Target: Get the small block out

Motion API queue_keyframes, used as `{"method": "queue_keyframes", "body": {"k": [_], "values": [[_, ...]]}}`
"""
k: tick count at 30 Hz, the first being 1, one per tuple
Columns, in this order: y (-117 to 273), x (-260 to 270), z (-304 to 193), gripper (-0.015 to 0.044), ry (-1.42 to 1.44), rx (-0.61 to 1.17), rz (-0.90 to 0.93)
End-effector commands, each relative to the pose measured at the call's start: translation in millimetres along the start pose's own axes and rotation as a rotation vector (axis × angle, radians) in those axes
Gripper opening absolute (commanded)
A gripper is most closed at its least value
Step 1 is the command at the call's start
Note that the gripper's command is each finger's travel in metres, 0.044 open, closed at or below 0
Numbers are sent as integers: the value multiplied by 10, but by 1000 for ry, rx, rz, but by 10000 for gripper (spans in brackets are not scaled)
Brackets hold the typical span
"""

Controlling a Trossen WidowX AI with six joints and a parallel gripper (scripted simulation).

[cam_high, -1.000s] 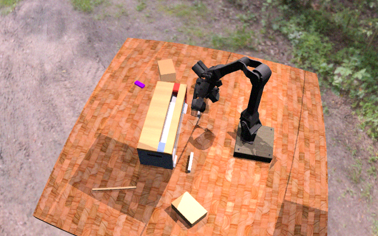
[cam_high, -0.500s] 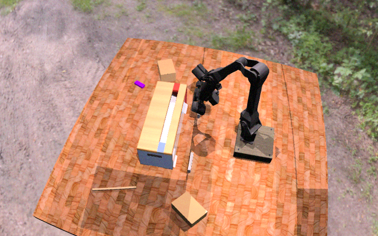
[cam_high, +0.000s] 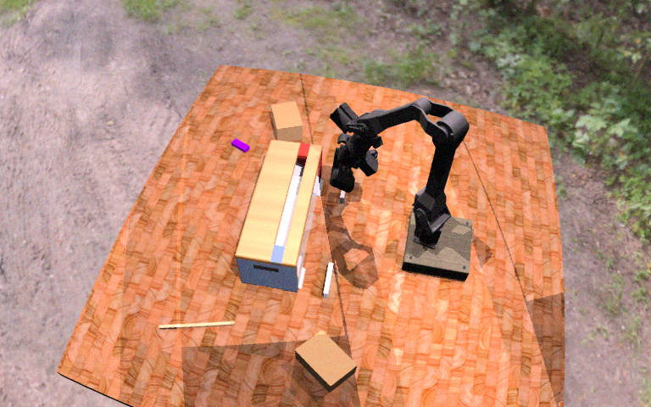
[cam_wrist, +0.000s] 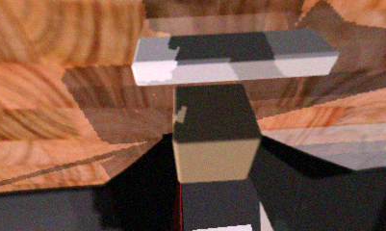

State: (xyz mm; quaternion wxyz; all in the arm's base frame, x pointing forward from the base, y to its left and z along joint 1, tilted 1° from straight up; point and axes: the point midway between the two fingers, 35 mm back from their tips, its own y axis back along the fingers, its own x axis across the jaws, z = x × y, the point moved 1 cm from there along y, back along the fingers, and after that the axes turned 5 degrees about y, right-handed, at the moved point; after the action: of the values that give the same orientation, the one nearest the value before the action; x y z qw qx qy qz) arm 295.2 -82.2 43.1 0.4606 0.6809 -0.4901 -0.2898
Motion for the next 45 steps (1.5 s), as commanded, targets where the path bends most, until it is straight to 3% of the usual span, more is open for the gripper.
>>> {"method": "queue_keyframes", "body": {"k": [1, 8, 31, 45], "values": [[299, 17, -132, 0, 3, 6, 11], [375, 14, -150, 0, -11, 6, 18], [1435, -140, -87, 0, -528, 76, 264], [1465, -148, -79, 0, -543, 80, 271]]}}
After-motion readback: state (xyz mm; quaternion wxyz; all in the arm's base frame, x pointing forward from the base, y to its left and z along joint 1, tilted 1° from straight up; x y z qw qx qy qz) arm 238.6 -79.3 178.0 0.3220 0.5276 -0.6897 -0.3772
